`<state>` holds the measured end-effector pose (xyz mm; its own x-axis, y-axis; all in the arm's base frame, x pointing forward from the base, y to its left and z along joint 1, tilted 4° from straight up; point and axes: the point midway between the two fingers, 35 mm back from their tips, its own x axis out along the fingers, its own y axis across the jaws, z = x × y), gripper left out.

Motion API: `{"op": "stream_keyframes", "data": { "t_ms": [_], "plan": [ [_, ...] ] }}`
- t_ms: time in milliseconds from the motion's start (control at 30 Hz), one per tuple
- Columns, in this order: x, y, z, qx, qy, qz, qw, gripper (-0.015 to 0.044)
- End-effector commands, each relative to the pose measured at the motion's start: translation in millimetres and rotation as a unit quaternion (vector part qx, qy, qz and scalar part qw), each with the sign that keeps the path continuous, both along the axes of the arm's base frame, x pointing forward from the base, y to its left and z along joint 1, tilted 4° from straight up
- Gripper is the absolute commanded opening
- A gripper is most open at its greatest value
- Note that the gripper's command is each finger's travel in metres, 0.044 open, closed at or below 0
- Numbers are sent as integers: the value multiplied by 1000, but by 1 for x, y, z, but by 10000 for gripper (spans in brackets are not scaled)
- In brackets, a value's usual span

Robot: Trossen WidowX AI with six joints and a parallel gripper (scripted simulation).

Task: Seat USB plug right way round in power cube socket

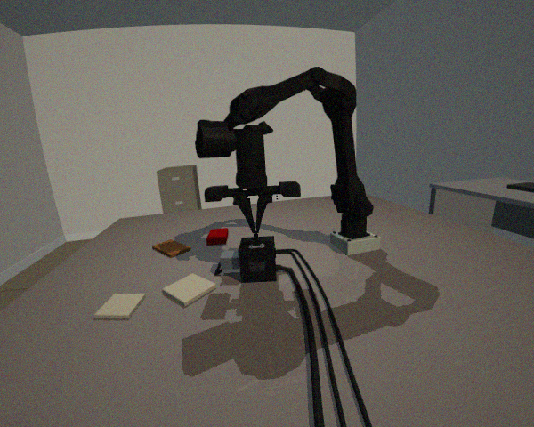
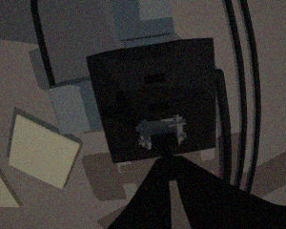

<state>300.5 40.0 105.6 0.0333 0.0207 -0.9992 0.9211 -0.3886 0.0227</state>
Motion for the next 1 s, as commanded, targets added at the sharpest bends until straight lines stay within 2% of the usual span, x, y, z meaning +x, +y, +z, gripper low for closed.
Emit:
{"op": "stream_keyframes", "data": {
  "t_ms": [0,967],
  "plan": [
    [0,0,-1,-1,0,3,1000,0],
    [0,-1,-5,-1,0,3,1000,0]
  ]
}}
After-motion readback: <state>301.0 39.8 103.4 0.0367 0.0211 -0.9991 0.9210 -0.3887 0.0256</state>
